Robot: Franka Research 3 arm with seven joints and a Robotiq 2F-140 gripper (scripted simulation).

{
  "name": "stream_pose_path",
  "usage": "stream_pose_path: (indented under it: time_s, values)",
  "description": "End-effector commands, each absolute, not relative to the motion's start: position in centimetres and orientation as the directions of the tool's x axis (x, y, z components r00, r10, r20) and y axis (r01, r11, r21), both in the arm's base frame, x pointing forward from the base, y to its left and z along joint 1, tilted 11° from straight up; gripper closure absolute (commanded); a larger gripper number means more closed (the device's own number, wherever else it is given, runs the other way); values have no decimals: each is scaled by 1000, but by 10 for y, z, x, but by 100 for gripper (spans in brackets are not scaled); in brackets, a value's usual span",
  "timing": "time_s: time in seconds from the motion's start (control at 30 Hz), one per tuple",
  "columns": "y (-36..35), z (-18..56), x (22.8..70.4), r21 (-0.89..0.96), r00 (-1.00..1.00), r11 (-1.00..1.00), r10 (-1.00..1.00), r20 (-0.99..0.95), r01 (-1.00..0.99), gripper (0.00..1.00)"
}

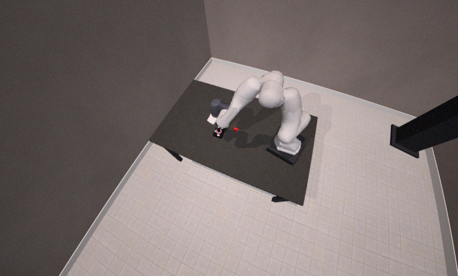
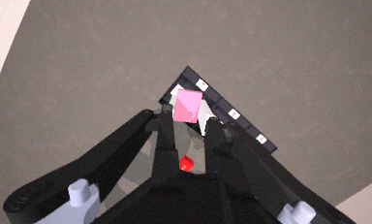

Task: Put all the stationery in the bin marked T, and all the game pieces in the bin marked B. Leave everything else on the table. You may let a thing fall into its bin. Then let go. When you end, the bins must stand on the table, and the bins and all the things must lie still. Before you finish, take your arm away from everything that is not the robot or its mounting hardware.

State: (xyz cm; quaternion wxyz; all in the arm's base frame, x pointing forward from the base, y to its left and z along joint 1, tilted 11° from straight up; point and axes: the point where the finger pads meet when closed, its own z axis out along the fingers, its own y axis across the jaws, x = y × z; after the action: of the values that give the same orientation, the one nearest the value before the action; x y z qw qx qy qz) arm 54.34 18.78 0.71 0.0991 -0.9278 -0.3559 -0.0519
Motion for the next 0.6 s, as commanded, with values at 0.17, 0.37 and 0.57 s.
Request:
stream_pose_path:
  time_s: [0.17, 0.37, 0.57]
  values:
    - [187, 8, 544, -174, 879, -862, 462, 118, 476, 79]
    - [188, 8, 543, -182, 923, -905, 372, 95, 384, 79]
    - [188, 8, 543, -185, 957, -939, 282, 71, 290, 79]
